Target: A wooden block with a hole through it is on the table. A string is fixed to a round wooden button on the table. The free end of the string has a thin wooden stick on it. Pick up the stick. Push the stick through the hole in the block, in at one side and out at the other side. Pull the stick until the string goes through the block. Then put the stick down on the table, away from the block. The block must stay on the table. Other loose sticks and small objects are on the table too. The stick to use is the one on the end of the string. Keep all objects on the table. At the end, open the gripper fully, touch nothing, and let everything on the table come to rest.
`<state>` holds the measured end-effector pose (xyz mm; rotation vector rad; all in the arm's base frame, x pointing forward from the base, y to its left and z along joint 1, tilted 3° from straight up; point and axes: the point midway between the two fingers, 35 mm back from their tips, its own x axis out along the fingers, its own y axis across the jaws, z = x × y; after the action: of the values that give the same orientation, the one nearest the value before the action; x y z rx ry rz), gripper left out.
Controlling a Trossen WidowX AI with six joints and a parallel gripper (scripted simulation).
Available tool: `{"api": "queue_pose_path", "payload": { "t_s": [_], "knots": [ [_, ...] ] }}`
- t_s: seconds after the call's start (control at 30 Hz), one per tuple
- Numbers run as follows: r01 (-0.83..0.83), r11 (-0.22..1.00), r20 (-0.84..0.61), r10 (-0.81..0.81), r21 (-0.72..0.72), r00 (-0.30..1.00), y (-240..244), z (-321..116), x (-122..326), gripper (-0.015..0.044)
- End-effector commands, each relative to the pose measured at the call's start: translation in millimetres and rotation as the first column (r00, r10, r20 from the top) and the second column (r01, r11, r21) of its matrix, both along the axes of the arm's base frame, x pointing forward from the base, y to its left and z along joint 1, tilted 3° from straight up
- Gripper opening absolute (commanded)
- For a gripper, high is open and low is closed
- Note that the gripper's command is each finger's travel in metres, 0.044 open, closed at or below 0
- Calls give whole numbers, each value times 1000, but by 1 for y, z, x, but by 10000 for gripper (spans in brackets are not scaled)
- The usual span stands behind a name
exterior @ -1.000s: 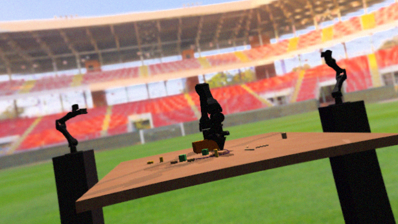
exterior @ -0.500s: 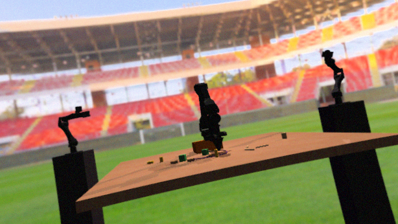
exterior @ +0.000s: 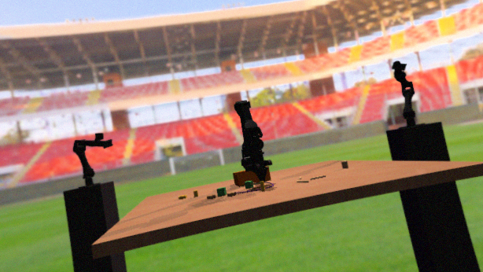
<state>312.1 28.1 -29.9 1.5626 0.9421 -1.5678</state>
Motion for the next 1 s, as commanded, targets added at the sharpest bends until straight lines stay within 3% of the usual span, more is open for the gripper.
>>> {"api": "queue_pose_path", "payload": {
  "t_s": [0.0,0.97],
  "knots": [
    [-1,1000,2,1,0,1000,-5,1,-3,0],
    [-1,1000,1,1,-2,1000,-43,1,-22,0]
  ]
}}
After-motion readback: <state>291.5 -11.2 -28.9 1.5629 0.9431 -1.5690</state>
